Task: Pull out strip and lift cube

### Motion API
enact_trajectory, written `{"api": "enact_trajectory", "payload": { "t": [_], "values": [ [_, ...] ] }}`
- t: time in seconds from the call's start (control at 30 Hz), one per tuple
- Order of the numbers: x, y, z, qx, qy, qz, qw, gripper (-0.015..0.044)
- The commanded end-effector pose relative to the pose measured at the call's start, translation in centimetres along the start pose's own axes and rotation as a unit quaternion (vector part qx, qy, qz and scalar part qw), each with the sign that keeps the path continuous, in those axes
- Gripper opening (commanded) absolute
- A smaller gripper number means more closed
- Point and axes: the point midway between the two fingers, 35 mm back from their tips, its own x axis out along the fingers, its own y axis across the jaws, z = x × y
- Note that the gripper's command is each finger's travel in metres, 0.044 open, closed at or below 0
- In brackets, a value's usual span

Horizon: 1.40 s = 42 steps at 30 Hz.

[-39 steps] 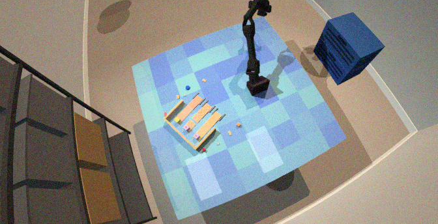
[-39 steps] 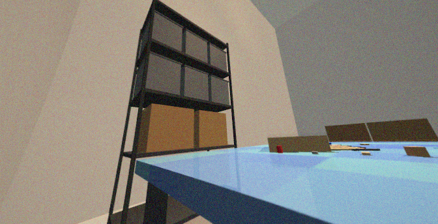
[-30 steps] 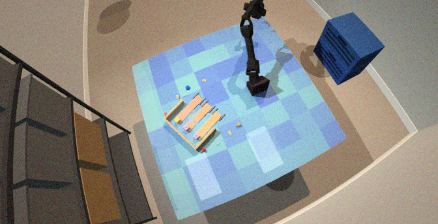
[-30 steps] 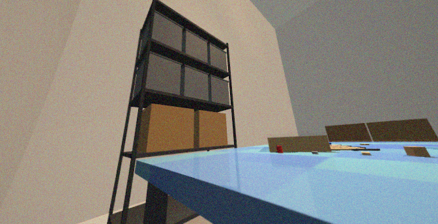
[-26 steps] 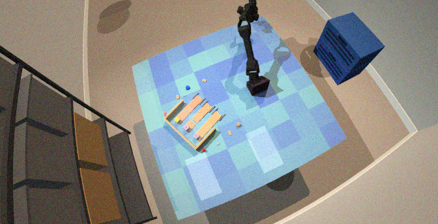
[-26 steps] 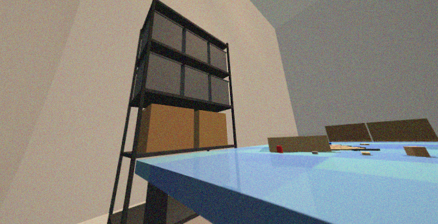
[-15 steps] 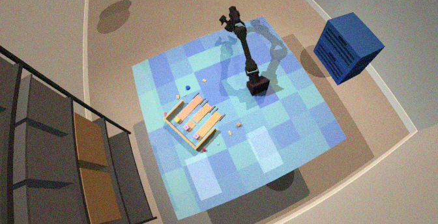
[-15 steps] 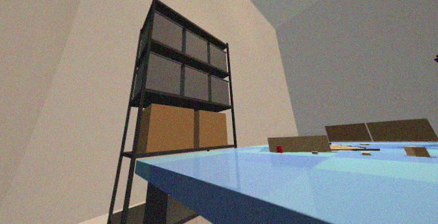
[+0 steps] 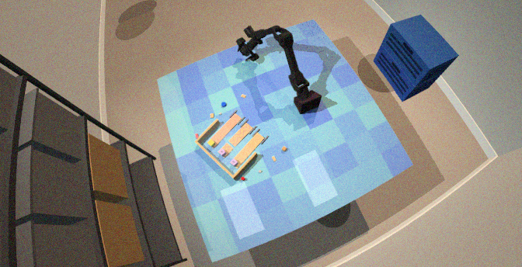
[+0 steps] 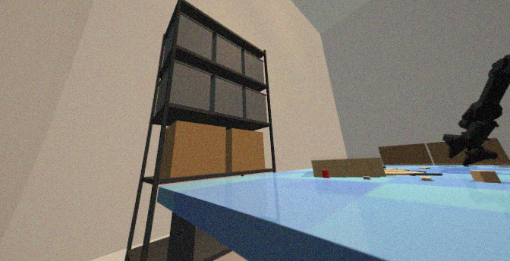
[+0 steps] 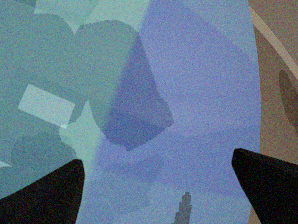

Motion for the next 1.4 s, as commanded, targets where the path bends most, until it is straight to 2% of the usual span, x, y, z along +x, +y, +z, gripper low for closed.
{"api": "enact_trajectory", "payload": {
  "t": [0.0, 0.17, 0.33, 0.5, 0.7, 0.93, 1.2, 1.37],
  "values": [
    [2.2, 2.0, 6.2, 0.04, -0.025, 0.023, 0.999, 0.04],
    [3.5, 5.2, 14.6, 0.081, -0.056, 0.053, 0.994, 0.04],
    [3.0, 9.2, 22.7, 0.115, -0.079, 0.081, 0.987, 0.04],
    [0.8, 13.9, 29.9, 0.143, -0.099, 0.103, 0.979, 0.04],
    [-3.9, 20.2, 36.7, 0.172, -0.12, 0.119, 0.97, 0.04],
    [-10.5, 27.2, 40.9, 0.205, -0.144, 0.115, 0.961, 0.04],
    [-18.1, 34.0, 41.5, 0.249, -0.197, 0.094, 0.944, 0.04],
    [-18.6, 34.5, 41.4, 0.253, -0.203, 0.092, 0.941, 0.04]
  ]
}}
